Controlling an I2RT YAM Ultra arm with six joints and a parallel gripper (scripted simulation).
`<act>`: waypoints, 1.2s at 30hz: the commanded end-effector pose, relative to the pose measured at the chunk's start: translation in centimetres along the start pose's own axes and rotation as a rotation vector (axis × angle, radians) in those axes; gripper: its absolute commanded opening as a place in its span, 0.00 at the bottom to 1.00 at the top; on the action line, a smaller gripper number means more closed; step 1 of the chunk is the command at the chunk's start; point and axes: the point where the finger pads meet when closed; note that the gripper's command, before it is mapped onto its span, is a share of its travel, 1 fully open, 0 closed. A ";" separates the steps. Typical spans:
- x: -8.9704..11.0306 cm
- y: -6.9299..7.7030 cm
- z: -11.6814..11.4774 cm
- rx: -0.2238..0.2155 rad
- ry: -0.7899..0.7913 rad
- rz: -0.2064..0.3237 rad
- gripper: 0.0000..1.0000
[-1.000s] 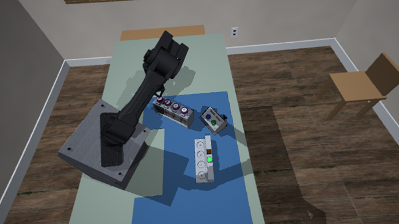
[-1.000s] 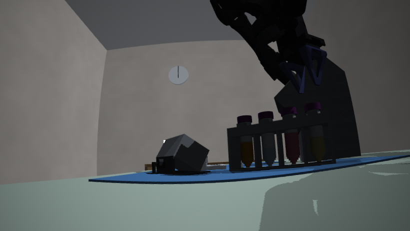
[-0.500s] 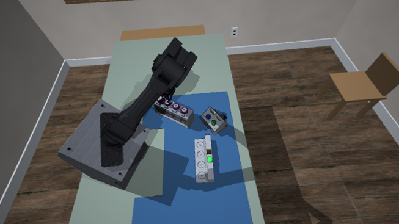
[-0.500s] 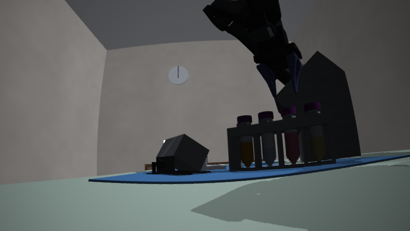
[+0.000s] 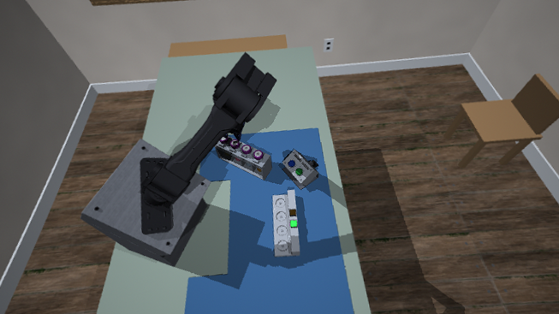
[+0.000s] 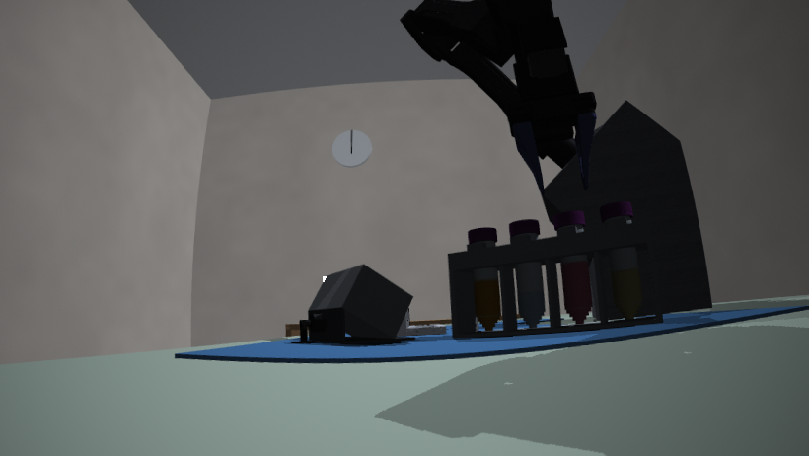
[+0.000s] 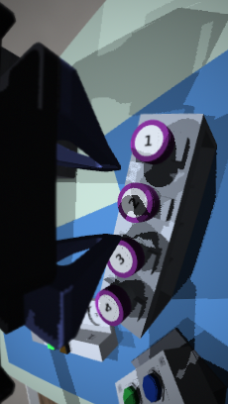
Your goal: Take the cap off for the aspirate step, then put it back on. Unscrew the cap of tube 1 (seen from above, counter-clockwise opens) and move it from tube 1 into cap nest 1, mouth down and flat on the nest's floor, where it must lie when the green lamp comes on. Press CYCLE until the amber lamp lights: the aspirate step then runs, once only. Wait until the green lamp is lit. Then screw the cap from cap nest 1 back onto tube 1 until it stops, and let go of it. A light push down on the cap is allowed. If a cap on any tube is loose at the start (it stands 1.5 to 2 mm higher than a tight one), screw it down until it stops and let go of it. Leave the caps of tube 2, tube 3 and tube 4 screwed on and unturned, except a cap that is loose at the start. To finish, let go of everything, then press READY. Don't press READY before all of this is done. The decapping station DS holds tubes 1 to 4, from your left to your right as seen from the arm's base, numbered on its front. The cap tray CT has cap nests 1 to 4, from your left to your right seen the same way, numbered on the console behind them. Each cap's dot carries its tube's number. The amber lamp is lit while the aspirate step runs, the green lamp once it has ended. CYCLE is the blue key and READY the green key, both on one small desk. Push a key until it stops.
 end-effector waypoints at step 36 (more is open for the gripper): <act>-0.6 -3.2 0.1 0.000 0.020 -0.017 0.49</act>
Point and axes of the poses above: the point where the finger pads meet when closed, its own y axis back along the fingers, its own z axis across the jaws, x = y × z, and after that the axes turned 6 degrees about -y, right-handed
